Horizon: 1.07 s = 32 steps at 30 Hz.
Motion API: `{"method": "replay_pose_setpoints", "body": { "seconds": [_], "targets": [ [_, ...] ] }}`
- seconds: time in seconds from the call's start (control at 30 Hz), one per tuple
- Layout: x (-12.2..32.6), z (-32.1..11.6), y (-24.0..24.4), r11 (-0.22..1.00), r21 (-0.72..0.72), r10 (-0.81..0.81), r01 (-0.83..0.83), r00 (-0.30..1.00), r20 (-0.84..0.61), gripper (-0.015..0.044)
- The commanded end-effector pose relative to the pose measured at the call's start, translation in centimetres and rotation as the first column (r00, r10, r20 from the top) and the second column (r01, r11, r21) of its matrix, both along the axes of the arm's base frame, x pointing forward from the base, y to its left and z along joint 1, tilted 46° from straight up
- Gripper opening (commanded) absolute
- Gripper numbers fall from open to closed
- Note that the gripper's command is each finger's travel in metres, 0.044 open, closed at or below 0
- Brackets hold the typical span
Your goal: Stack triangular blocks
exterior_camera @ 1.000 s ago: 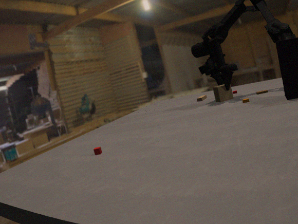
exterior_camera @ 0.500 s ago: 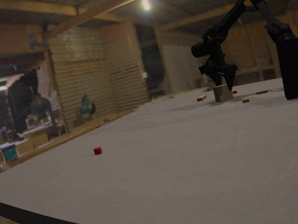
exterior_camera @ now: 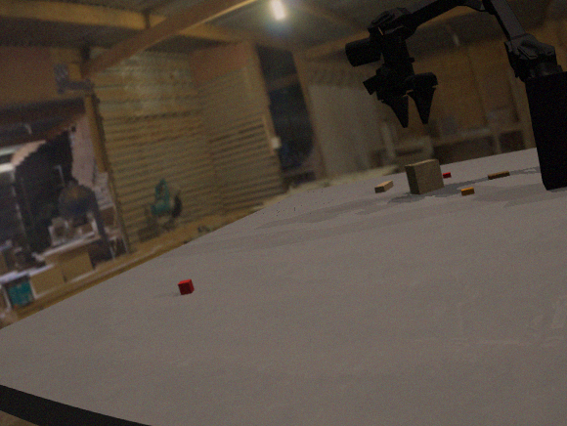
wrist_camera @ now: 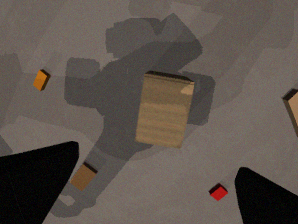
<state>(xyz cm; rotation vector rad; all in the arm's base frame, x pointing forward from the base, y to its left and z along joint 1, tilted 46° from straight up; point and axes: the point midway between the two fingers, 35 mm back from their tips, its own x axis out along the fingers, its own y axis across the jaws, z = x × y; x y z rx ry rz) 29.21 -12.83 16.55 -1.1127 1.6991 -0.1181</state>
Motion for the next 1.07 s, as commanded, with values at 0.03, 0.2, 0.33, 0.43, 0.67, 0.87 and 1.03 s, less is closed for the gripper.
{"method": "replay_pose_setpoints", "body": {
  "seconds": [0.03, 0.2, 0.33, 0.43, 0.67, 0.87, 1.03],
  "targets": [
    [-0.04, 0.33, 0.2, 1.0, -0.002, 0.0, 0.0, 1.0, 0.004, 0.044],
    [-0.04, 0.33, 0.2, 1.0, -0.002, 0.0, 0.0, 1.0, 0.004, 0.044],
    [-0.04, 0.33, 0.2, 1.0, -0.002, 0.0, 0.0, 1.0, 0.004, 0.044],
    [-0.04, 0.33, 0.2, 1.0, -0.002, 0.0, 0.0, 1.0, 0.004, 0.044],
    [-0.04, 0.33, 0.2, 1.0, -0.002, 0.0, 0.0, 1.0, 0.004, 0.044],
    [-0.04, 0.33, 0.2, 1.0, -0.002, 0.0, 0.0, 1.0, 0.004, 0.044],
    [-0.04, 0.33, 0.2, 1.0, -0.002, 0.0, 0.0, 1.0, 0.004, 0.044]
  ]
}}
